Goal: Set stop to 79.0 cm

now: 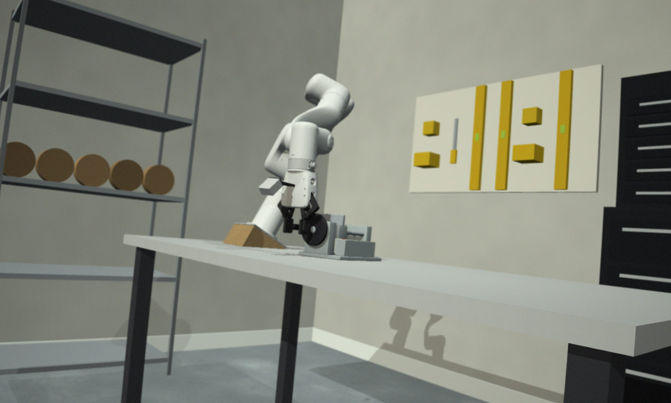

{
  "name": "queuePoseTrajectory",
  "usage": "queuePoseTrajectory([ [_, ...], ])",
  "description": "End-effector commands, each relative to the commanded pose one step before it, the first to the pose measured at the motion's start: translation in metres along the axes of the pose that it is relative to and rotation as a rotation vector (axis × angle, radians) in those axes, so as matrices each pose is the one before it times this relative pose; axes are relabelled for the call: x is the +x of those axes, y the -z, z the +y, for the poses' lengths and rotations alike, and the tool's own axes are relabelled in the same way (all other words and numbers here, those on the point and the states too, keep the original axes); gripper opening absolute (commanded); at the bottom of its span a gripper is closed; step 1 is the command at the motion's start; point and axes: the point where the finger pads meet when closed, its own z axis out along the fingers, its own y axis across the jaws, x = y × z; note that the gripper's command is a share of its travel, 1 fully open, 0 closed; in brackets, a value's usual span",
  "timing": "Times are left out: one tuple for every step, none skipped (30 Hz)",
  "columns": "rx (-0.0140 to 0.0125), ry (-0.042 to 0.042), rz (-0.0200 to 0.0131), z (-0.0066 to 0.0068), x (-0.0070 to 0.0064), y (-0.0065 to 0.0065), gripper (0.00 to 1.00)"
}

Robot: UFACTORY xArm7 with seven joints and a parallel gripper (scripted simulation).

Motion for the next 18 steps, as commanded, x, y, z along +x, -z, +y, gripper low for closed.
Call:
queuePoseTrajectory([
  [0.00351,0.00004,0.00392,-0.00116,0.00133,0.00203,0.57],
  [0.0,0.0,0.0,0.0,0.0,0.0,0.57],
  [0.0,0.0,0.0,0.0,0.0,0.0,0.57],
  [0.0,0.0,0.0,0.0,0.0,0.0,0.57],
  [0.0,0.0,0.0,0.0,0.0,0.0,0.57],
  [0.0,0.0,0.0,0.0,0.0,0.0,0.57],
  [0.0,0.0,0.0,0.0,0.0,0.0,0.57],
  [0.0,0.0,0.0,0.0,0.0,0.0,0.57],
  [0.0,0.0,0.0,0.0,0.0,0.0,0.57],
  [0.0,0.0,0.0,0.0,0.0,0.0,0.57],
  [0.0,0.0,0.0,0.0,0.0,0.0,0.57],
  [0.0,0.0,0.0,0.0,0.0,0.0,0.57],
  [0.0,0.0,0.0,0.0,0.0,0.00042,0.57],
  [0.0,0.0,0.0,0.0,0.0,0.00254,0.57],
  [0.0,0.0,0.0,0.0,0.0,0.00577,0.57],
  [0.0,0.0,0.0,0.0,0.0,0.00916,0.57],
  [0.0,0.0,0.0,0.0,0.0,0.012,0.57],
  [0.0,0.0,0.0,0.0,0.0,0.01381,0.57],
])
